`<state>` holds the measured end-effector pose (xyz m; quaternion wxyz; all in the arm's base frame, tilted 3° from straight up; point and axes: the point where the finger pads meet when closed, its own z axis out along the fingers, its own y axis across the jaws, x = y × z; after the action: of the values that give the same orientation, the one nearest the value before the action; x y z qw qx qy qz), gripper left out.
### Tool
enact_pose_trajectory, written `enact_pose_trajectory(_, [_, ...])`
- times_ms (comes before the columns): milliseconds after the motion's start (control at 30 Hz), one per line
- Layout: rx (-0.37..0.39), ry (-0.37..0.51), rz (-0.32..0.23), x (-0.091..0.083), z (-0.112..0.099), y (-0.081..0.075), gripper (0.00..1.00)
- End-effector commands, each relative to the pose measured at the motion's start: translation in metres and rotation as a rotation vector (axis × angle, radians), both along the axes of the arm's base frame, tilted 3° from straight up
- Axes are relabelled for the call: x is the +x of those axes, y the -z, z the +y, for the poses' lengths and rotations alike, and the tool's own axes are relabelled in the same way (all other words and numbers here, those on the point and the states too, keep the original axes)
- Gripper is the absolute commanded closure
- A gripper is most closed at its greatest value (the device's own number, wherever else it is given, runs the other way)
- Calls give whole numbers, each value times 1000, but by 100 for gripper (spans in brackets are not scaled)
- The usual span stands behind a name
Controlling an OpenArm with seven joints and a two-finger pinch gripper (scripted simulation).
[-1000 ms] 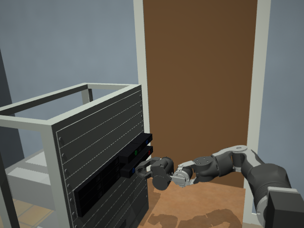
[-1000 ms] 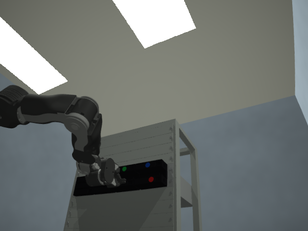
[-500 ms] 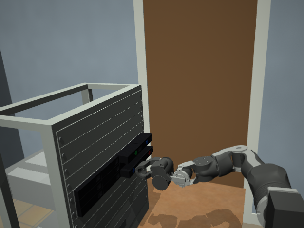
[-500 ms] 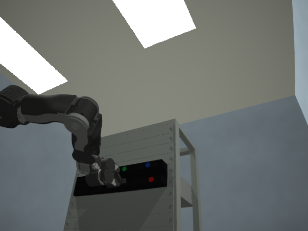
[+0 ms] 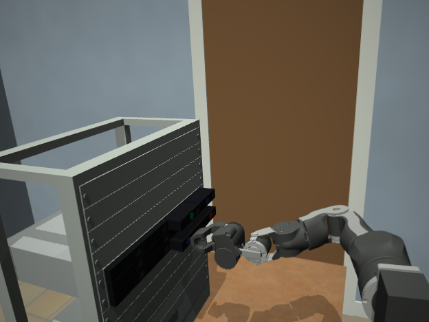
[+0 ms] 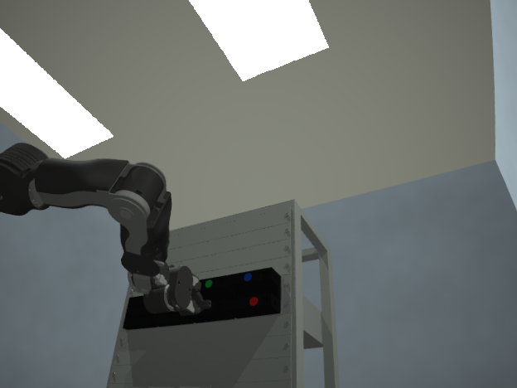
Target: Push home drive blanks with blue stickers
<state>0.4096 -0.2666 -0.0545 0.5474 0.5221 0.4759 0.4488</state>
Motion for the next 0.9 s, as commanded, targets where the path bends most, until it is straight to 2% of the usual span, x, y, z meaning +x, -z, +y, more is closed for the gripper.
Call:
enact_pose_trajectory(0, [-1,-2,-6,0,0,-1,100])
enact_pose_trajectory(867, [-1,0,-3,14,-2,1,100])
